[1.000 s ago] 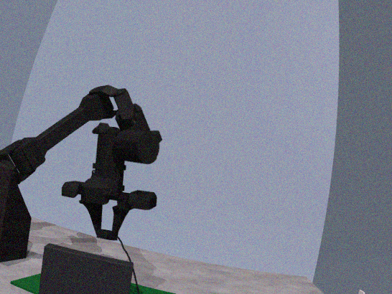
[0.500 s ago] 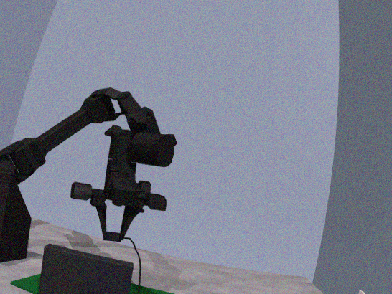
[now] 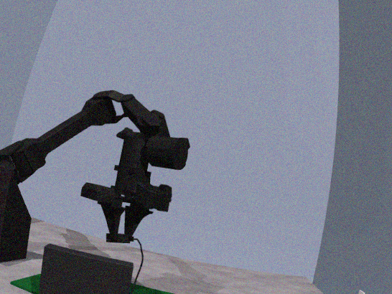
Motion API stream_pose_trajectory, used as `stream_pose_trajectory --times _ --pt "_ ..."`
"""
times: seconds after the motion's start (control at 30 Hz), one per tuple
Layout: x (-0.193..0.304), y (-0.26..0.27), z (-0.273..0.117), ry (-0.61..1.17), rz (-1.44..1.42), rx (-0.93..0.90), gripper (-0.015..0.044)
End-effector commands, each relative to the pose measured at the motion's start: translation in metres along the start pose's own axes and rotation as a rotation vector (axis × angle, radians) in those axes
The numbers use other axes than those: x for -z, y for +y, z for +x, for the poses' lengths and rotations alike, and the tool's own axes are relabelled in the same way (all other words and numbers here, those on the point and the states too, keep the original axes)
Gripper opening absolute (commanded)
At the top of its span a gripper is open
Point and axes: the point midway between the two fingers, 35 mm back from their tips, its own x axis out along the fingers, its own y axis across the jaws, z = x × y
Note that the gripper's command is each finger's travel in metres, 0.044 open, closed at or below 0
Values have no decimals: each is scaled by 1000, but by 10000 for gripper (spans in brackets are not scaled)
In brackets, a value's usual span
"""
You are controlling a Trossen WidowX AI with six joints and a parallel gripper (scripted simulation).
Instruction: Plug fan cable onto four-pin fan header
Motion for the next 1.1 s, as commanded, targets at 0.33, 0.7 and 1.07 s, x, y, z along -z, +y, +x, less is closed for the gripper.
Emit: stream_pose_trajectory --times 0.33,0.7,1.07 --pt "-5 -1 6 -25 -97 51 0" --pt "-8 -9 21 -70 -117 120 0" --pt "-12 -17 34 -125 -136 185 0"
